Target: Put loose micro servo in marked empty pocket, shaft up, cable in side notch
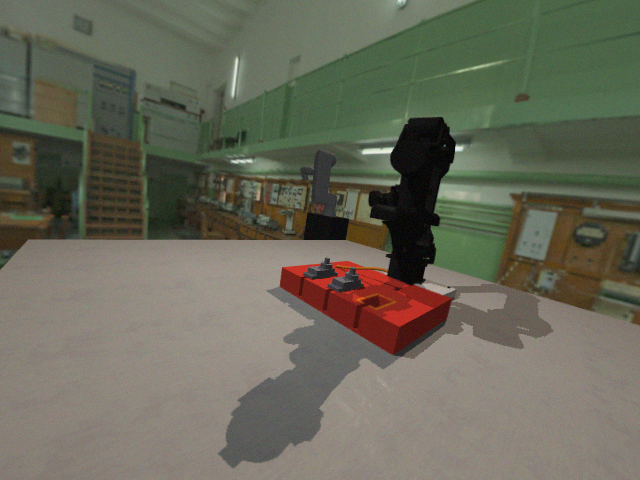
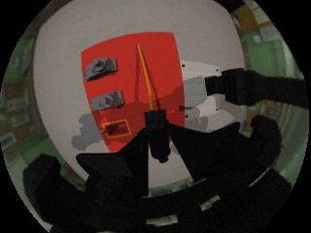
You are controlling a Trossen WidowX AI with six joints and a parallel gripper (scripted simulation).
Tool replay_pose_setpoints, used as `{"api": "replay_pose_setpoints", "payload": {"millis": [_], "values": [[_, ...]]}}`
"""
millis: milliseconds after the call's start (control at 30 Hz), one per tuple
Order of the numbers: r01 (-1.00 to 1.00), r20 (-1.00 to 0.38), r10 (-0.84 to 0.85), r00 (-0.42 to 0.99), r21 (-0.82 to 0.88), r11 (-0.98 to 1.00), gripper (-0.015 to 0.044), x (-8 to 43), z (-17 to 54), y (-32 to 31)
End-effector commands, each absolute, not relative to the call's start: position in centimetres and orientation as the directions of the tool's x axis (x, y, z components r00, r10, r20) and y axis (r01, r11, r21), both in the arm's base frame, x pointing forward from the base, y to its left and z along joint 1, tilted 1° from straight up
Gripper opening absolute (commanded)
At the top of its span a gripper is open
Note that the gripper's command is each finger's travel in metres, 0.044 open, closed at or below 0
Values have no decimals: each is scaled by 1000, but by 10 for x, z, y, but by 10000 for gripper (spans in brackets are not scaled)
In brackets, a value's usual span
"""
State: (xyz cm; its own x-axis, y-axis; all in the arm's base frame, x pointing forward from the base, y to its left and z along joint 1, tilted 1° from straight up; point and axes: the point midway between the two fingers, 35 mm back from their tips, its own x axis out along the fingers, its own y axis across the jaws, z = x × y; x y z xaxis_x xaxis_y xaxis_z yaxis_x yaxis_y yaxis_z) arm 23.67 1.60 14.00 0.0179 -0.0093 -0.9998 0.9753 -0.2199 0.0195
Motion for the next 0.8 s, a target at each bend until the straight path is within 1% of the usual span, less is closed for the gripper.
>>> {"api": "replay_pose_setpoints", "payload": {"millis": [0, 133, 233, 500, 767], "values": [[975, -1000, -6, 28, 28, -222, 0, 241, 142, 30], [976, -1000, -5, 28, 28, -216, 0, 242, 142, 37], [986, -1000, -5, 28, 28, -166, 0, 242, 142, 37], [994, -1000, -5, 28, 27, 103, 0, 242, 142, 37], [927, -1000, -5, 28, 24, 373, 0, 242, 142, 37]]}}
